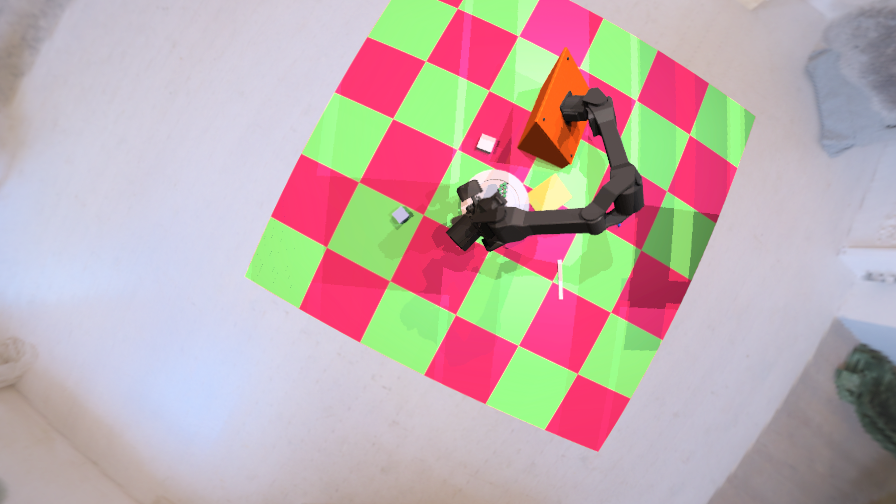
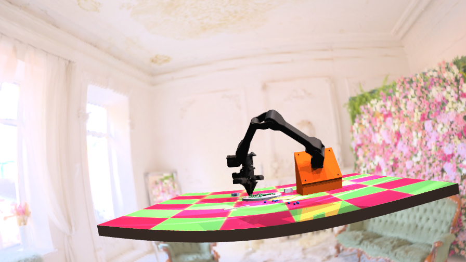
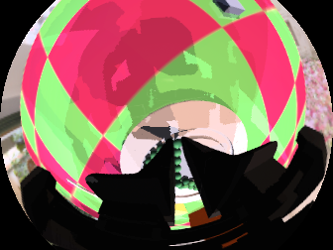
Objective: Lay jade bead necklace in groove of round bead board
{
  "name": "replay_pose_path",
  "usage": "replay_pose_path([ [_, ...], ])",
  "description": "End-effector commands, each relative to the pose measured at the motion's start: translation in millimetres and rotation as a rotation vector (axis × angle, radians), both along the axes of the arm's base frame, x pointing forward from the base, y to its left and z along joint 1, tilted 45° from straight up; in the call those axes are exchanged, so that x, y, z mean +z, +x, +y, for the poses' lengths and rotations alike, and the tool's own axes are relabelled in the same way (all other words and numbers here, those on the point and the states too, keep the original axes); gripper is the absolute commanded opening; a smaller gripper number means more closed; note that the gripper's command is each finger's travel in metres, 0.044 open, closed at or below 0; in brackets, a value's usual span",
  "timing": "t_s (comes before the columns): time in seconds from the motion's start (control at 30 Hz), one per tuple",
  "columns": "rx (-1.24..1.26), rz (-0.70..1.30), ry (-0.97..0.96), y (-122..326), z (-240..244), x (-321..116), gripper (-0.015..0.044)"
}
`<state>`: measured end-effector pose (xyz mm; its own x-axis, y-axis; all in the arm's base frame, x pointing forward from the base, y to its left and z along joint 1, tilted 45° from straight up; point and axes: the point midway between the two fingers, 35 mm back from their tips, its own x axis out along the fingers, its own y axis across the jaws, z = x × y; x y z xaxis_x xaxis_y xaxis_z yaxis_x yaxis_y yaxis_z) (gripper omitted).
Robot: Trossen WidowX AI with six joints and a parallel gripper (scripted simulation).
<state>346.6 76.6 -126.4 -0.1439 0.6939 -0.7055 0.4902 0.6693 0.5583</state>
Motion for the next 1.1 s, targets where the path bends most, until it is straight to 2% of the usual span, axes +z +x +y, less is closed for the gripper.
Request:
replay_pose_path([
  [0.0,0.0,0.0,0.0,0.0,0.0,0.0,0.0026],
  [0.53,-0.003,0.004,0.0,-0.2,-1.3,0.8,0.044],
  [1.07,-0.001,0.002,-0.003,0.2,-3.3,2.8,0.044],
])
